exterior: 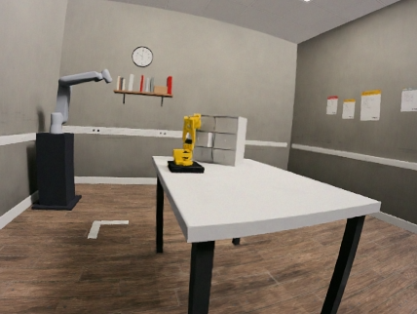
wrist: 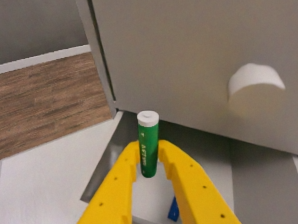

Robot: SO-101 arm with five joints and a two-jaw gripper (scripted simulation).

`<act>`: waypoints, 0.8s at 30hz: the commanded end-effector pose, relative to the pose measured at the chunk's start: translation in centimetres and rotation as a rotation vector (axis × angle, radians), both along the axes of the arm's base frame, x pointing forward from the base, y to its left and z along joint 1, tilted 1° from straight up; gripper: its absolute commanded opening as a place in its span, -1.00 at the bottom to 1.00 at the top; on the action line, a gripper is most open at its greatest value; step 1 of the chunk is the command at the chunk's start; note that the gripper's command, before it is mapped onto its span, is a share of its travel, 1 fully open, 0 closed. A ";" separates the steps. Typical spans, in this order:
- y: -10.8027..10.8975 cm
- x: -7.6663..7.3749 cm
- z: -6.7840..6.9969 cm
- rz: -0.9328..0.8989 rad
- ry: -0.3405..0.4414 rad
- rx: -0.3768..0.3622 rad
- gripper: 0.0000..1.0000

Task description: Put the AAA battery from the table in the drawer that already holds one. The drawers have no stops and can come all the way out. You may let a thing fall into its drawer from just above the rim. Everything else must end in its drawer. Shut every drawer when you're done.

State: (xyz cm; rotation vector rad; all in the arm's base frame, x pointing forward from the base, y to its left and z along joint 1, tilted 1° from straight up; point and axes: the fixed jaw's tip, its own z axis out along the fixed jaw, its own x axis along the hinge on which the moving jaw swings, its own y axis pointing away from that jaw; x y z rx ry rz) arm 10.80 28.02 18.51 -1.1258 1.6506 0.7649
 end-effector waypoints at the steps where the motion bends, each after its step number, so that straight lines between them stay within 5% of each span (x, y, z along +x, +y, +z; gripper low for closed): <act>1: -0.1 0.0 -1.0 -0.004 0.009 -0.003 -1.00; 24: -0.3 -0.1 -1.9 -0.004 0.009 -0.003 -1.00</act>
